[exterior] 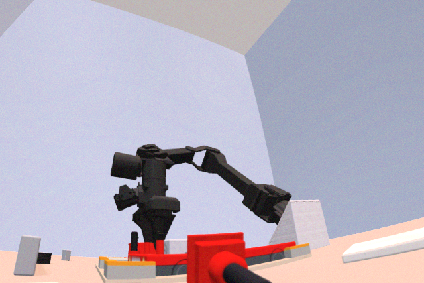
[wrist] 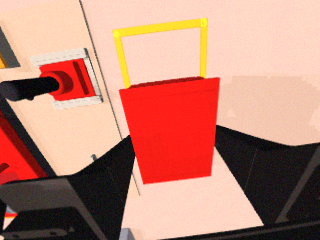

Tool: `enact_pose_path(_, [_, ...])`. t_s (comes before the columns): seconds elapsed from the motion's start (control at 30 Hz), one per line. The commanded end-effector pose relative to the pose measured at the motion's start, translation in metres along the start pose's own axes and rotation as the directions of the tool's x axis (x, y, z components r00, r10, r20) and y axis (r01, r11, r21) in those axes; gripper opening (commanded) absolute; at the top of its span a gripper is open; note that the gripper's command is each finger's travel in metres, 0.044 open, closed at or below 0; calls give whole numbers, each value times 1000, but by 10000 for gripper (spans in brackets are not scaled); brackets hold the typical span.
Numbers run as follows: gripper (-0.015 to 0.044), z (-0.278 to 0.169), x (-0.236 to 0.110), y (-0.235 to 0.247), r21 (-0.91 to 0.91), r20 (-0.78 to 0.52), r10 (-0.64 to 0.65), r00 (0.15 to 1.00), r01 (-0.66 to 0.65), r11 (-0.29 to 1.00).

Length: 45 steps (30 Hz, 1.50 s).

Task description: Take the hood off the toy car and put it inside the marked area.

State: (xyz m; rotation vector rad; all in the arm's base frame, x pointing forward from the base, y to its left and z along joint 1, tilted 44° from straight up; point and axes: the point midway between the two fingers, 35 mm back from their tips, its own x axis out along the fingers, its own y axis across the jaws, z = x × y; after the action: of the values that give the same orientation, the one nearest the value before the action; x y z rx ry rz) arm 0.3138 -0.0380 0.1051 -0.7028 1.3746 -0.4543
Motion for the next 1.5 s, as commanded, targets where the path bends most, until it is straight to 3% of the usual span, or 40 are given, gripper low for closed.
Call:
enact_pose_path(0.0, [0, -1, 2, 0, -6, -2, -5, 1000, 5, 1000])
enact_pose_path(1.33, [0, -1, 21, -1, -5, -2, -6, 1000, 6, 1000])
enact_pose_path(1.47, [105, 0, 19, -1, 0, 1, -2, 1000, 2, 1000])
